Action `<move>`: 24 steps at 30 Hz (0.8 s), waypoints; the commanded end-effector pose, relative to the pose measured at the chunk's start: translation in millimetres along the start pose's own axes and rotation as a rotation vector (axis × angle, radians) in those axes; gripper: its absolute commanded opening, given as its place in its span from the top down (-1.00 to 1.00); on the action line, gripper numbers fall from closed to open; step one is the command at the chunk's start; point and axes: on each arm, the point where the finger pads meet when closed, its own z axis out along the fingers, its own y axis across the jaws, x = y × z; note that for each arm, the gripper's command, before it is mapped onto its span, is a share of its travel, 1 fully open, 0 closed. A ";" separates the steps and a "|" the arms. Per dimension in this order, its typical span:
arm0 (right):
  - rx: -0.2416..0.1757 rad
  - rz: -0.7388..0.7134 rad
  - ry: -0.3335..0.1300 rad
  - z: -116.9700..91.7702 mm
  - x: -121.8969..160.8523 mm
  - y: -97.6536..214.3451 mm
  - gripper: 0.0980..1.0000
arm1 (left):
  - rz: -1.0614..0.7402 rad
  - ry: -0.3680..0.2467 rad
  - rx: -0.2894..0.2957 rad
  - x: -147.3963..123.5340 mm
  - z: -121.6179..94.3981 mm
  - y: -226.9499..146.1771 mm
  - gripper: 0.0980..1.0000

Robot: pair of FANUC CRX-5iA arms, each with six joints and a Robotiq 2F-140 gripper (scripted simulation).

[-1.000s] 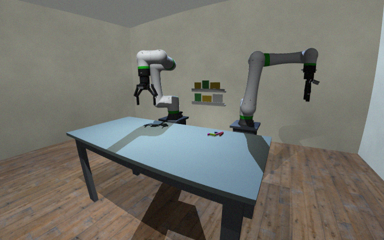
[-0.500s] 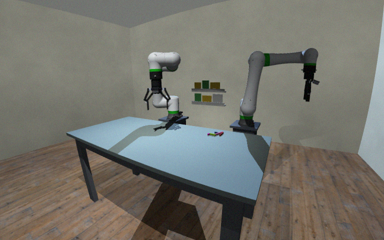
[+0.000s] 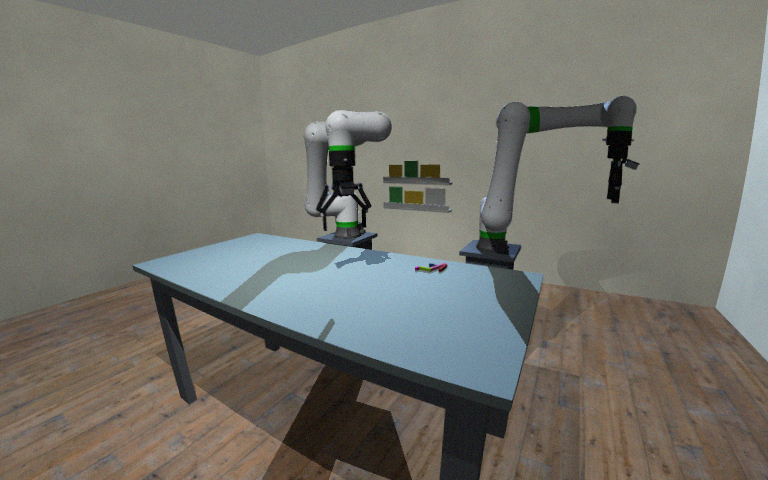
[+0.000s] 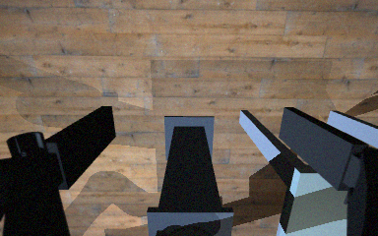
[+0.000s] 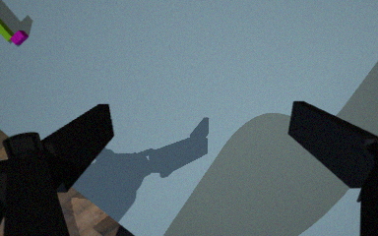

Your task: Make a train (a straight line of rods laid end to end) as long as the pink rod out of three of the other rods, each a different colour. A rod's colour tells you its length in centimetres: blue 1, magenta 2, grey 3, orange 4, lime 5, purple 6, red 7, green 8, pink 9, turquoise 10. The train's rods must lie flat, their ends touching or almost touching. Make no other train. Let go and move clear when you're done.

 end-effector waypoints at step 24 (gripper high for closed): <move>0.000 -0.460 0.001 63.9 79.5 -207.9 -1.00 | 0.000 0.002 0.000 0.3 -1.0 0.2 -1.00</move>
